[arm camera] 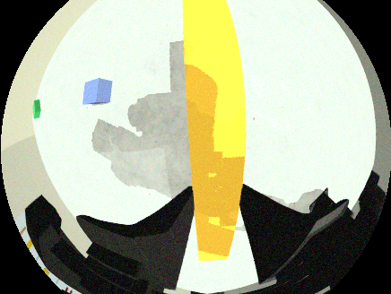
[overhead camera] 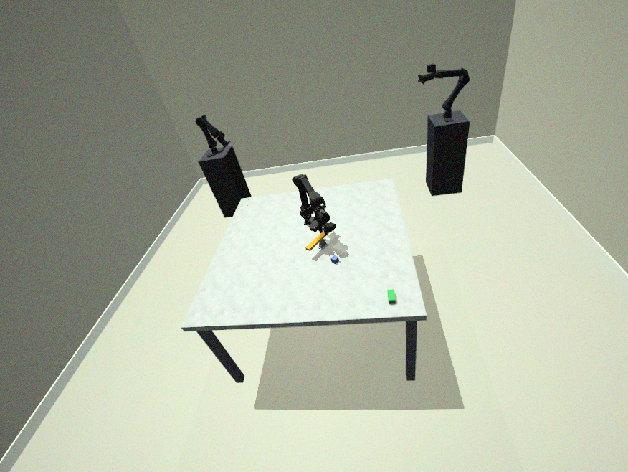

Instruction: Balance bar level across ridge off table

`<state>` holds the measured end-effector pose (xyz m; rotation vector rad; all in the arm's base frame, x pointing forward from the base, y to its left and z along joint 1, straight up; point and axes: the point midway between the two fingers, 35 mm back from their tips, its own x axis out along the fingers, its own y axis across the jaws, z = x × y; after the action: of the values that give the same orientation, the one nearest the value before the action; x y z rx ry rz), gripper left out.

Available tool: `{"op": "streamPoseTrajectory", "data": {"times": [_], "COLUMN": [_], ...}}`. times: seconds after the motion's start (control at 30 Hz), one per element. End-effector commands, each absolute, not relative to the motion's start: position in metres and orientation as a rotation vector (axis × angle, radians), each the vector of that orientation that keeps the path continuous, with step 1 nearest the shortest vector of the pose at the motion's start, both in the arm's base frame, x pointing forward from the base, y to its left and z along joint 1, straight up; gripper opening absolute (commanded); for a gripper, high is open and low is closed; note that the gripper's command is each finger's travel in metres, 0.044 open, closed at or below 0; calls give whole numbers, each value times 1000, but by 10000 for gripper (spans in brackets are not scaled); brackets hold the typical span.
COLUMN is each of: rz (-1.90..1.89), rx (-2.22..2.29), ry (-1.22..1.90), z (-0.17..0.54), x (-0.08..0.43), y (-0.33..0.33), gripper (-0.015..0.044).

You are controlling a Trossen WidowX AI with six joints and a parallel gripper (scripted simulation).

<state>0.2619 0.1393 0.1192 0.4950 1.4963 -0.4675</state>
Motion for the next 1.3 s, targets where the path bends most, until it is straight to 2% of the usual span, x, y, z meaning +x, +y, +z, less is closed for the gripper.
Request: {"op": "streamPoseTrajectory", "data": {"times": [0.0, 1.17, 1.27], "rz": [-468, -468, -468], "rx": [501, 495, 495], "ry": [1496, 1496, 1496], "z": [120, 119, 119], "x": [262, 262, 262], "y": [140, 139, 139], "gripper": [0, 0, 79]}}
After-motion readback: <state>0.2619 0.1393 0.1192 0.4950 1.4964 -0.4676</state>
